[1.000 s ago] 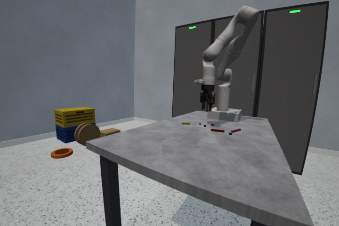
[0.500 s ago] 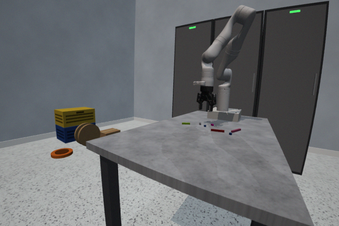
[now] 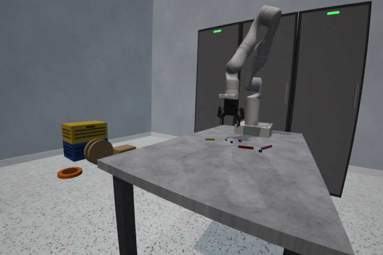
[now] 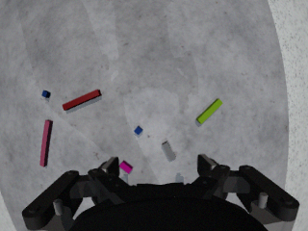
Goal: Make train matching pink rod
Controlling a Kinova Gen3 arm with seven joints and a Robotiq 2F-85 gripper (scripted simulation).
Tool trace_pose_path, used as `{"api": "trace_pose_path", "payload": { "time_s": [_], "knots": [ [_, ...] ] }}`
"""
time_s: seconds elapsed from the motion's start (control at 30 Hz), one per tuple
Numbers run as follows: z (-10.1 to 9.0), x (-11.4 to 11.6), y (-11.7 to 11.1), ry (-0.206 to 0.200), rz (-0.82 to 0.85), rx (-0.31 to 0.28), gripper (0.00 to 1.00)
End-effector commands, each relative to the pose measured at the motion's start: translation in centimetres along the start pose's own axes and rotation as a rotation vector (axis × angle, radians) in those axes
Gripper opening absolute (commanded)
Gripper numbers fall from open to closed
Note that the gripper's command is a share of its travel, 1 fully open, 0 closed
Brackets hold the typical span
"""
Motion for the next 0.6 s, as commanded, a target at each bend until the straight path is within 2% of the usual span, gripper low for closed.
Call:
{"api": "trace_pose_path", "payload": {
  "time_s": [0.0, 0.33, 0.57],
  "knots": [
    [0.0, 0.8, 0.2, -0.009, -0.053, 0.007, 1.0],
    [0.2, 1.7, 0.9, -0.007, -0.34, 0.019, 1.0],
    [0.3, 2.0, 1.0, -0.005, -0.42, 0.024, 1.0]
  ]
}}
Point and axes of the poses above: the point where the finger pads meet when closed, its own z axis out along the fingers, its own x axis across the jaws, y = z × x, the point moved 8 cm from there along -z, back along the fingers, and after that the axes turned 3 degrees about z, right-handed, at the moved point
